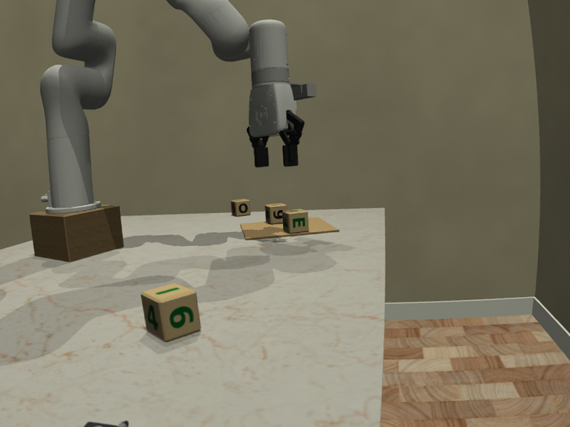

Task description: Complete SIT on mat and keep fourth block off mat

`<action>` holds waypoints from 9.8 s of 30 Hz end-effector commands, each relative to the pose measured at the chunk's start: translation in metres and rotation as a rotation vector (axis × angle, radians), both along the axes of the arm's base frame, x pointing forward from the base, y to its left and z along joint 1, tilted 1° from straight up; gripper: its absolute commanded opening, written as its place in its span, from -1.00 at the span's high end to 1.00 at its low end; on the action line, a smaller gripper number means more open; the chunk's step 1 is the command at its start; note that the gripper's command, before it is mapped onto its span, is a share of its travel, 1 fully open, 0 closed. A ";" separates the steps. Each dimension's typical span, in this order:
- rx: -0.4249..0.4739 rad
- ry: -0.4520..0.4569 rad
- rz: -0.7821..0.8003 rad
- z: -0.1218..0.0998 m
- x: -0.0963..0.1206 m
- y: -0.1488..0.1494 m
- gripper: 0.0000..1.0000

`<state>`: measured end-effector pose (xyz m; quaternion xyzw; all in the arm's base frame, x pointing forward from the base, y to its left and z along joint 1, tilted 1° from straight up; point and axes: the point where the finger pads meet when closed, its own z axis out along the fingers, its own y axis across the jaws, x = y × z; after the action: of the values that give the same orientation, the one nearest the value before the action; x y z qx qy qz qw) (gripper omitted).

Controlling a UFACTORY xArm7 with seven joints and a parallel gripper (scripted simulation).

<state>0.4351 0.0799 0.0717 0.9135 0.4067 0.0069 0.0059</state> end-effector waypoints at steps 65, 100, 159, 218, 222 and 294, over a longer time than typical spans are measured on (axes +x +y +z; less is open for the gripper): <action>0.007 -0.009 -0.005 0.000 -0.034 -0.492 -1.00; 0.000 -0.004 0.000 0.000 -0.060 -0.528 -1.00; -0.008 0.008 0.392 -0.002 -0.040 -0.456 -1.00; -0.030 0.009 1.667 -0.033 -0.039 -0.456 -0.75; -0.030 0.009 1.667 -0.033 -0.039 -0.456 -0.75; -0.030 0.009 1.667 -0.082 -0.038 -0.456 -0.75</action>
<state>0.3957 -0.3751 -0.0110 0.3131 0.9497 0.0011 0.0073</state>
